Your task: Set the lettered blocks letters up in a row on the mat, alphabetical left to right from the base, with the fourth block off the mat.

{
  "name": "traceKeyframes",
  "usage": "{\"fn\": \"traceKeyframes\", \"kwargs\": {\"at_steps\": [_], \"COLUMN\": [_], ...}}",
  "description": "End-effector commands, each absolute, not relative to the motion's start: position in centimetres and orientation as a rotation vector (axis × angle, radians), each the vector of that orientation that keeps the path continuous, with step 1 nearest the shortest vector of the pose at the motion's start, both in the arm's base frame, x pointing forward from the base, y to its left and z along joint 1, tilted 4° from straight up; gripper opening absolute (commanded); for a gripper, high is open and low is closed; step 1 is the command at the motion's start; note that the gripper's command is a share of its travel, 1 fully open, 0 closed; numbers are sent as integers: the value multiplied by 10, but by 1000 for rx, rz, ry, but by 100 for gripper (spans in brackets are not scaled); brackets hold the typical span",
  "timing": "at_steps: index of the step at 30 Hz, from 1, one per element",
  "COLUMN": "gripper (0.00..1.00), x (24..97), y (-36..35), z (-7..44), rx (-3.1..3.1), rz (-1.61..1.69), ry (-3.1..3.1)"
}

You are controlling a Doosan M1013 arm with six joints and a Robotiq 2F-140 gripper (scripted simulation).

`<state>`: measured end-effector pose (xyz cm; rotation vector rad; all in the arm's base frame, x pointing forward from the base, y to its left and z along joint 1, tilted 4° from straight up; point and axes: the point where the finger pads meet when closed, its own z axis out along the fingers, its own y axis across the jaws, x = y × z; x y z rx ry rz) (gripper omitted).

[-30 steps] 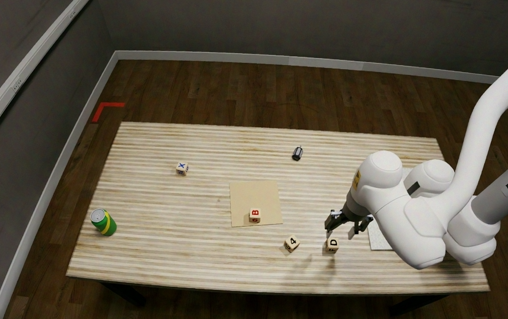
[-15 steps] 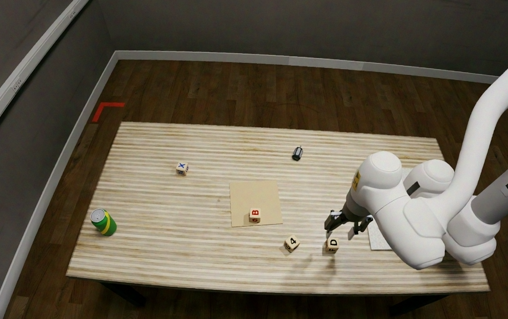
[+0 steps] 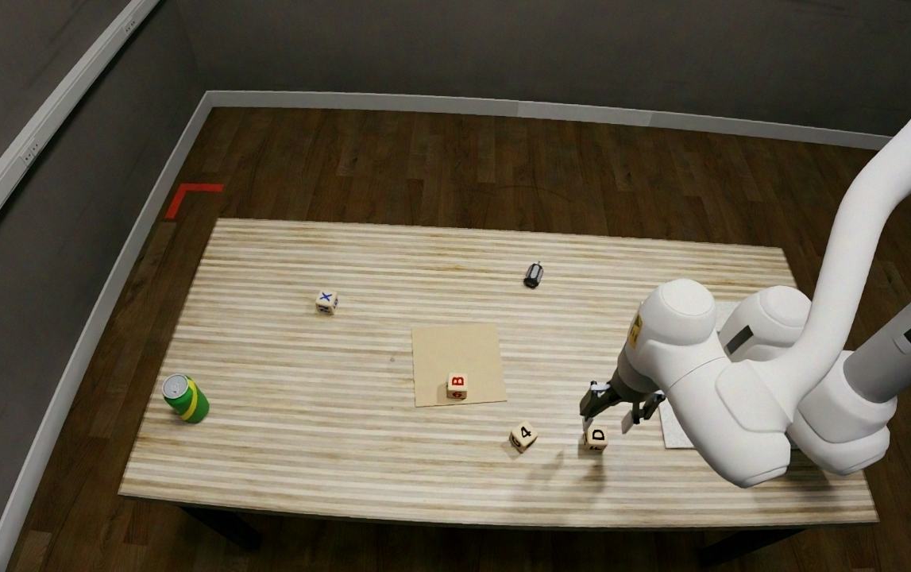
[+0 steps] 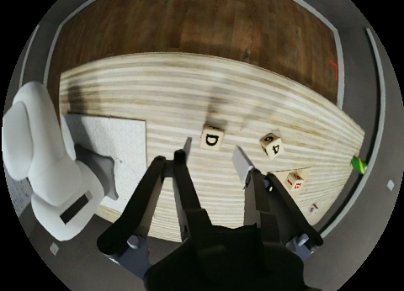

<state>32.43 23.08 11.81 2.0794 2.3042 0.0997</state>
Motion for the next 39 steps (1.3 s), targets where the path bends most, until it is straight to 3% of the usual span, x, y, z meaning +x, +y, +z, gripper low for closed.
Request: {"fn": "traceKeyframes", "kwargs": {"at_steps": [1, 39], "gripper": [53, 53], "x": [325, 327], "y": [231, 232], "z": [118, 87], "rx": [2080, 2080], "rz": [102, 102], "ry": [2304, 2304]}}
